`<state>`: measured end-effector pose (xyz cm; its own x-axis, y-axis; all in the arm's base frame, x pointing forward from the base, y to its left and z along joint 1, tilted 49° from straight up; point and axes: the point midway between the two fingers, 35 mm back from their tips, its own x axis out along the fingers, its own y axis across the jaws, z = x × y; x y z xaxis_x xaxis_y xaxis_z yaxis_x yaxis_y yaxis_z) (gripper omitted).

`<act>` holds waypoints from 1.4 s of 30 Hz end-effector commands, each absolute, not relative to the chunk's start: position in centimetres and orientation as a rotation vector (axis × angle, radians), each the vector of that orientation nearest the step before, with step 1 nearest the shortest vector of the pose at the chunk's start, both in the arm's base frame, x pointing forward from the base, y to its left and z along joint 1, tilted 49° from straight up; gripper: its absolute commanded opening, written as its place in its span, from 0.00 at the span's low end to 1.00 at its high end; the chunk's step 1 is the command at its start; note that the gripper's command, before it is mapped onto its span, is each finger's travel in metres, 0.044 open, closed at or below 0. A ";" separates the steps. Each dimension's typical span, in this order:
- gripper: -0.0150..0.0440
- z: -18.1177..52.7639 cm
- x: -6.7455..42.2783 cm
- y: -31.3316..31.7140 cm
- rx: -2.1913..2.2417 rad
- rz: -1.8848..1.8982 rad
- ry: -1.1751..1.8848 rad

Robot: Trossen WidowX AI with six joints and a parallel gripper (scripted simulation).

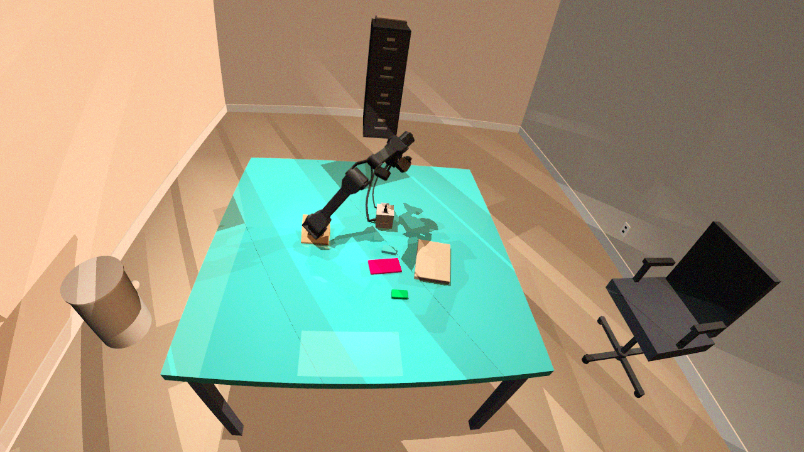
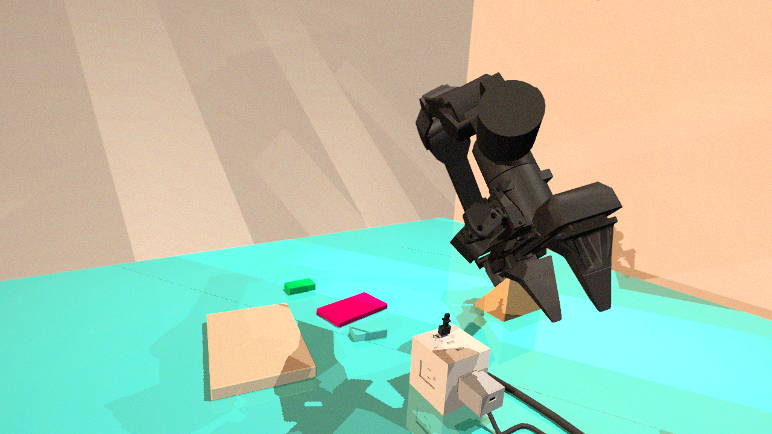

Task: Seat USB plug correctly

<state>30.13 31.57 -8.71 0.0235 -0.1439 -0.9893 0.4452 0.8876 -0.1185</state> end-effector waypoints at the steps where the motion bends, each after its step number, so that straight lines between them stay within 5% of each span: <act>1: 1.00 -6.0 29.3 24.0 0.433 -1.067 1.161; 16: 1.00 -0.7 28.9 16.6 0.632 -1.501 0.536; 42: 1.00 -0.9 29.3 16.2 0.635 -1.504 0.526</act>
<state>29.32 16.53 -0.74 0.0102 -0.7331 -0.6801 0.9978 -0.0374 0.0552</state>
